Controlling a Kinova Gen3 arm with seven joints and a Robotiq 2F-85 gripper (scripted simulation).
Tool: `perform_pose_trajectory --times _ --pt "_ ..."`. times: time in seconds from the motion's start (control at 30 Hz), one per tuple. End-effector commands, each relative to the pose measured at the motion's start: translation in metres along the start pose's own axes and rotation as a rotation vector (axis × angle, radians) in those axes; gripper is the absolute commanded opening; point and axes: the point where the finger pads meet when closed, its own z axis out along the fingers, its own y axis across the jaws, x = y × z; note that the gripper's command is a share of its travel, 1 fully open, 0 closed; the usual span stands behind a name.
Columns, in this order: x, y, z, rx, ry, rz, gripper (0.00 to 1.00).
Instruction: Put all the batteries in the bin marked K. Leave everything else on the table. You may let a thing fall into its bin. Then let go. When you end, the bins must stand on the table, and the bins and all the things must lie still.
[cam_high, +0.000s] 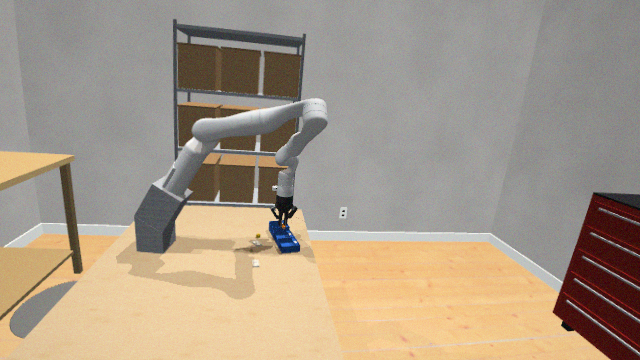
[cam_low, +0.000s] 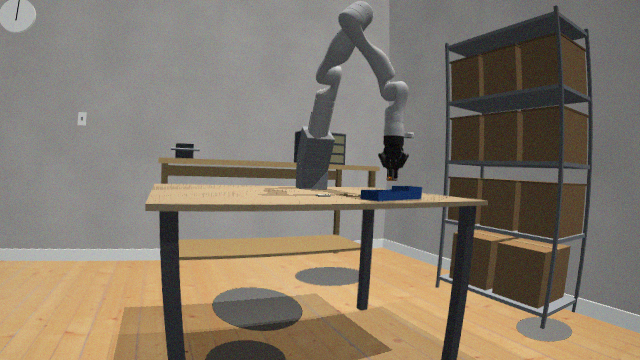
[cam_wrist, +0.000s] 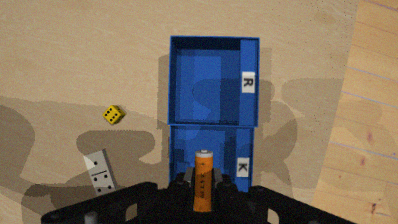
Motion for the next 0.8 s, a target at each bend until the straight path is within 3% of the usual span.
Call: perform_pose_trajectory --times 0.0,0.77 --pt "0.000 0.000 -0.001 -0.001 0.000 0.000 0.09" --pt "0.000 0.000 0.041 -0.001 0.000 0.000 0.09"
